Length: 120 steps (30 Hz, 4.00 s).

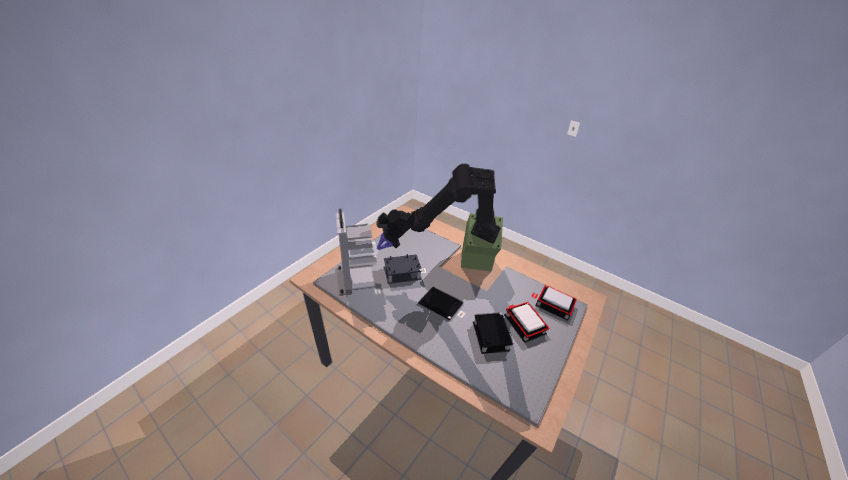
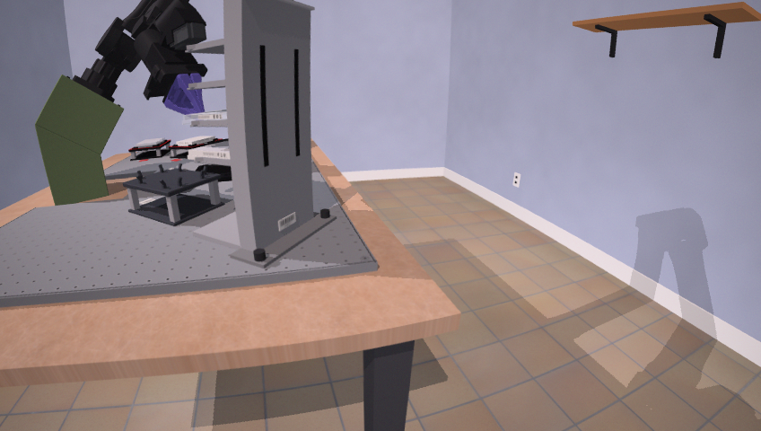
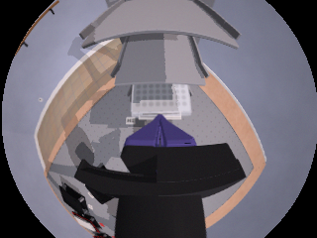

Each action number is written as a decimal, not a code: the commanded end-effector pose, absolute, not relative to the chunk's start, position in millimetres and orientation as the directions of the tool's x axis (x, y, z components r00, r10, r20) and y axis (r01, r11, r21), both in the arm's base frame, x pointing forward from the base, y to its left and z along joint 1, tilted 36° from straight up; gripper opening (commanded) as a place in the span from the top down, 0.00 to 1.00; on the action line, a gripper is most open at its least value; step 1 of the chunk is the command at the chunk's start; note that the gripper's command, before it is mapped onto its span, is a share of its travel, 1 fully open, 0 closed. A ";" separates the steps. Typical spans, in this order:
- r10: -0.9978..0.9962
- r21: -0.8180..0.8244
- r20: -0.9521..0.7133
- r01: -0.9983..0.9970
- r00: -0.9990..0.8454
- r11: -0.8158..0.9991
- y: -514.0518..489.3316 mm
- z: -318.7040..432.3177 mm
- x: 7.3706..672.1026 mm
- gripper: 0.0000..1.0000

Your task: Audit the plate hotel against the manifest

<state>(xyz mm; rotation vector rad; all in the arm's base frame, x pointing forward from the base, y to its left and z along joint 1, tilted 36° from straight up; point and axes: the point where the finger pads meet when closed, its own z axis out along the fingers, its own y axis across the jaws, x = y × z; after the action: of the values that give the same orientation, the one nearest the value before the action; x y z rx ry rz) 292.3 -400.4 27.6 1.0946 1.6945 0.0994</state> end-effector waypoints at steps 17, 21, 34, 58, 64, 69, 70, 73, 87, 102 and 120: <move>0.681 0.543 -0.732 0.600 -0.006 0.588 -418.9 36.8 308.0 1.00; 0.681 0.543 -0.732 0.600 -0.006 0.588 -418.9 36.8 308.0 1.00; 0.681 0.543 -0.732 0.600 -0.006 0.588 -418.9 36.8 308.0 1.00; 0.660 0.529 -0.752 0.609 0.013 0.591 -406.4 42.3 281.8 1.00; 0.660 0.529 -0.751 0.609 0.013 0.591 -400.9 40.7 278.1 1.00; 0.660 0.529 -0.751 0.609 0.013 0.591 -394.1 38.7 273.5 1.00; 0.660 0.529 -0.751 0.609 0.012 0.591 -392.7 38.3 272.6 1.00; 0.660 0.529 -0.751 0.609 0.012 0.591 -388.7 37.1 269.8 1.00; 0.660 0.529 -0.751 0.609 0.011 0.591 -372.3 32.3 258.7 1.00; 0.660 0.528 -0.751 0.609 0.009 0.592 -354.6 27.2 246.6 1.00; 0.661 0.527 -0.750 0.610 0.007 0.592 -332.8 21.0 231.6 1.00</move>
<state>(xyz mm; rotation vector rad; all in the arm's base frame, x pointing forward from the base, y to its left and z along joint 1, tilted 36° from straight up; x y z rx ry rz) 239.5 -326.4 8.7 1.0930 1.6956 0.1000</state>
